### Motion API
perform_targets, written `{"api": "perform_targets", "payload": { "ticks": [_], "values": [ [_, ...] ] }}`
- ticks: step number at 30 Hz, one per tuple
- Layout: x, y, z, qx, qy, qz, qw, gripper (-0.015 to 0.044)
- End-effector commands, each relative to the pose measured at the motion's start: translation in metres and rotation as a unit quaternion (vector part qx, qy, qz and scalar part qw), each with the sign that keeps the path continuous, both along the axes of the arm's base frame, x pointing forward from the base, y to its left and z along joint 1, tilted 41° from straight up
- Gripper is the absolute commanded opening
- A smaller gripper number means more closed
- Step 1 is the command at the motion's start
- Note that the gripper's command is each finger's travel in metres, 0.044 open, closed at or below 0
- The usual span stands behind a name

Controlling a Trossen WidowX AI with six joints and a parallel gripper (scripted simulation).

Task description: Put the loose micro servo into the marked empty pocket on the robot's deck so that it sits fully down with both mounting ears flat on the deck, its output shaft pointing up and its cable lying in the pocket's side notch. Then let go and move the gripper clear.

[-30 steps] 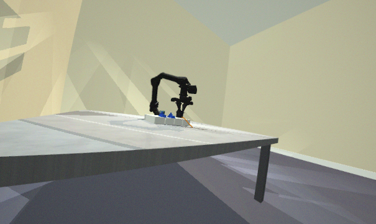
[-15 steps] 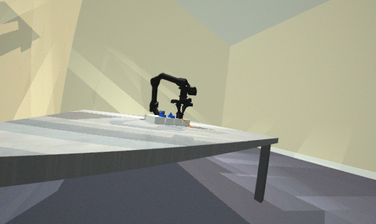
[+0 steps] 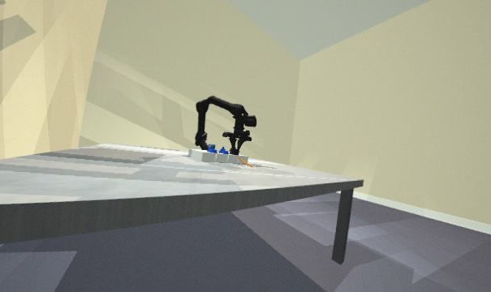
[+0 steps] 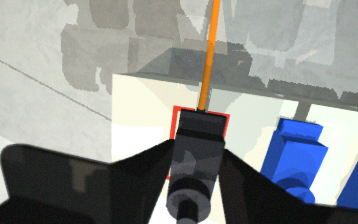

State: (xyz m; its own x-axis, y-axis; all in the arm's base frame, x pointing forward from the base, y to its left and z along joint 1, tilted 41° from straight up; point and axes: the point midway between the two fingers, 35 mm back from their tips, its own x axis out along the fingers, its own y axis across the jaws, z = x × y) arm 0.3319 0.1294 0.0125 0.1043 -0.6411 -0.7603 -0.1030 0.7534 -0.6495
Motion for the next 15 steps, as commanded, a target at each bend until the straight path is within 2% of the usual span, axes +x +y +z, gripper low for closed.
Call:
{"api": "perform_targets", "payload": {
  "ticks": [1,15],
  "values": [
    [0.000,-0.002,-0.002,0.000,0.000,0.003,1.000,0.0000],
    [0.002,-0.011,-0.013,-0.001,0.000,0.003,1.000,0.0000]
  ]
}}
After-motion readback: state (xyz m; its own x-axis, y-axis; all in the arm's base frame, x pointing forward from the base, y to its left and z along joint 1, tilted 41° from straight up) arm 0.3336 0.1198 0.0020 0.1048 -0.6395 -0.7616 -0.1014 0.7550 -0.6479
